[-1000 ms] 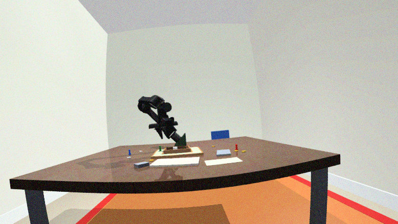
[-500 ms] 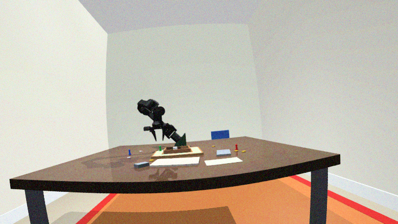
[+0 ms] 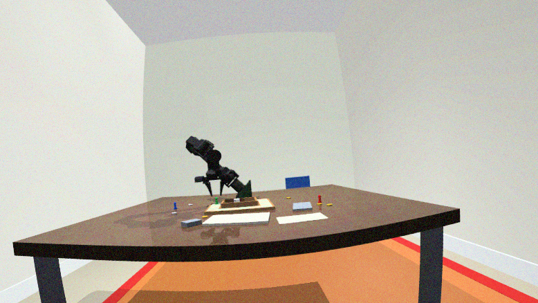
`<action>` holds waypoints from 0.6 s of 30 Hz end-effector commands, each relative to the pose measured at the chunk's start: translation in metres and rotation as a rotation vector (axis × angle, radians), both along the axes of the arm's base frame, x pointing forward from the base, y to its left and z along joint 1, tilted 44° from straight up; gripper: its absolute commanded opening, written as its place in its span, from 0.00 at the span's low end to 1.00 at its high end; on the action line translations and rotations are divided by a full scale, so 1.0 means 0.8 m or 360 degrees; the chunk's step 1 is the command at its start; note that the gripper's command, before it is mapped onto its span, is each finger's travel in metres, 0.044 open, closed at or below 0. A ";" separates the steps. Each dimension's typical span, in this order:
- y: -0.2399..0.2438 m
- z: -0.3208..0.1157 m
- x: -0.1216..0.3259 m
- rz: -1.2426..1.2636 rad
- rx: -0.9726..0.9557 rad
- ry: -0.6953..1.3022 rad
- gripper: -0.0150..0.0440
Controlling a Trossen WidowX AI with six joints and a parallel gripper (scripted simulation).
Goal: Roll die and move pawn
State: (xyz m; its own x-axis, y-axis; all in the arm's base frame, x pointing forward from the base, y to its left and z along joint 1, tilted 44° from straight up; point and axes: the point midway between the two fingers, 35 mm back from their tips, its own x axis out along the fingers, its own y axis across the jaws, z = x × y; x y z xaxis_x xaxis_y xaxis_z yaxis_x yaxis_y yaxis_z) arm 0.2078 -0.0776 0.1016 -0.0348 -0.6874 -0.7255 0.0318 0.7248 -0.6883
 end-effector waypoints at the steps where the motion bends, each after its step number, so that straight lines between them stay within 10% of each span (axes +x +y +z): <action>1: -0.006 -0.006 -0.002 0.0002 -0.0008 0.0011 0.59; 18: -0.028 -0.027 -0.005 0.0002 -0.0013 0.0011 0.59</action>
State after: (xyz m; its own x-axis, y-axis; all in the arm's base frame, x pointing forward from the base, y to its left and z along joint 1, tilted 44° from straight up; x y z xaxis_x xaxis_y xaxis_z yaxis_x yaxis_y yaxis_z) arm 0.2054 -0.0975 0.0824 -0.0354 -0.6895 -0.7234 0.0323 0.7227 -0.6904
